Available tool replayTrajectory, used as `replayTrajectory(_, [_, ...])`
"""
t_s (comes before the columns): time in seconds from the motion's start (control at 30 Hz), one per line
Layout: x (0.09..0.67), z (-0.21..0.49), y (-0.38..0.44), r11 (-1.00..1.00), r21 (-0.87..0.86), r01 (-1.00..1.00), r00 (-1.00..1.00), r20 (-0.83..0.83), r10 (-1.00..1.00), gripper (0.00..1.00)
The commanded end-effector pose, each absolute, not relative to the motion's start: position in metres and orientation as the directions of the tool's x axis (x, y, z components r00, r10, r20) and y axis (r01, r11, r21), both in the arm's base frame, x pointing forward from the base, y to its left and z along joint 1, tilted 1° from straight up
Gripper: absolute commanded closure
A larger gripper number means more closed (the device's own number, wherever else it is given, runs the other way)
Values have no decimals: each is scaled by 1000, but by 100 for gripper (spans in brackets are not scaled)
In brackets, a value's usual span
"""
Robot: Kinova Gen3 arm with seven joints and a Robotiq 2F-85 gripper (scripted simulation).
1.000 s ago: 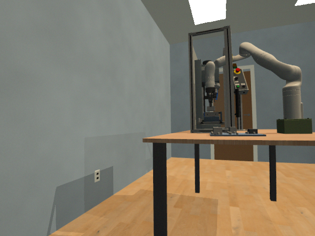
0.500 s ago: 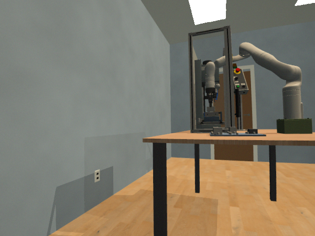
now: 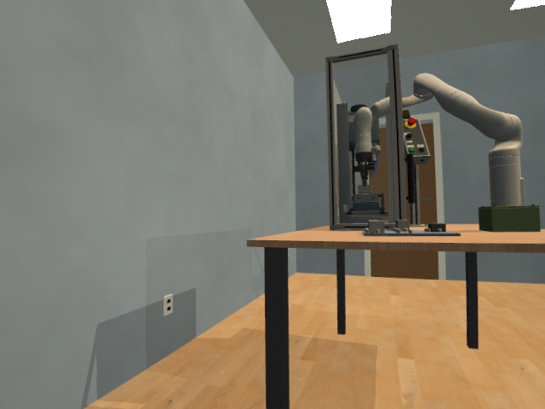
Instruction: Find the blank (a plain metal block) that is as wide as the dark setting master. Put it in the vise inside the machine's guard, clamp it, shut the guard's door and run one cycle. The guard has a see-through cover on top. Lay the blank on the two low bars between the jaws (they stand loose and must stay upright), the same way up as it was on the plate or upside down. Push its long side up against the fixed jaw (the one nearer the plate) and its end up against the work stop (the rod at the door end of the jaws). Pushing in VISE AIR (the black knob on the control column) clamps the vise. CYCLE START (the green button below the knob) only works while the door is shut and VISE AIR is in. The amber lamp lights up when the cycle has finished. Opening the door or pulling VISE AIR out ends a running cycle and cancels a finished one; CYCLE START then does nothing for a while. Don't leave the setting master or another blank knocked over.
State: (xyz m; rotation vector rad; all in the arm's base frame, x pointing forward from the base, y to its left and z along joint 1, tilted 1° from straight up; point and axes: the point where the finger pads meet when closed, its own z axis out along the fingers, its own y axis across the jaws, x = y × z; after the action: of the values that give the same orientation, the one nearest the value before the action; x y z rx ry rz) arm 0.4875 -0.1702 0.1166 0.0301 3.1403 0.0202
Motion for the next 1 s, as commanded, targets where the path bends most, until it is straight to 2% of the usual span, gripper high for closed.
replayTrajectory(0.0, [488,115,-169,1000,11,19,-1000,-2,19,90])
replayTrajectory(0.97, [488,112,-171,1000,11,19,-1000,-2,19,90])
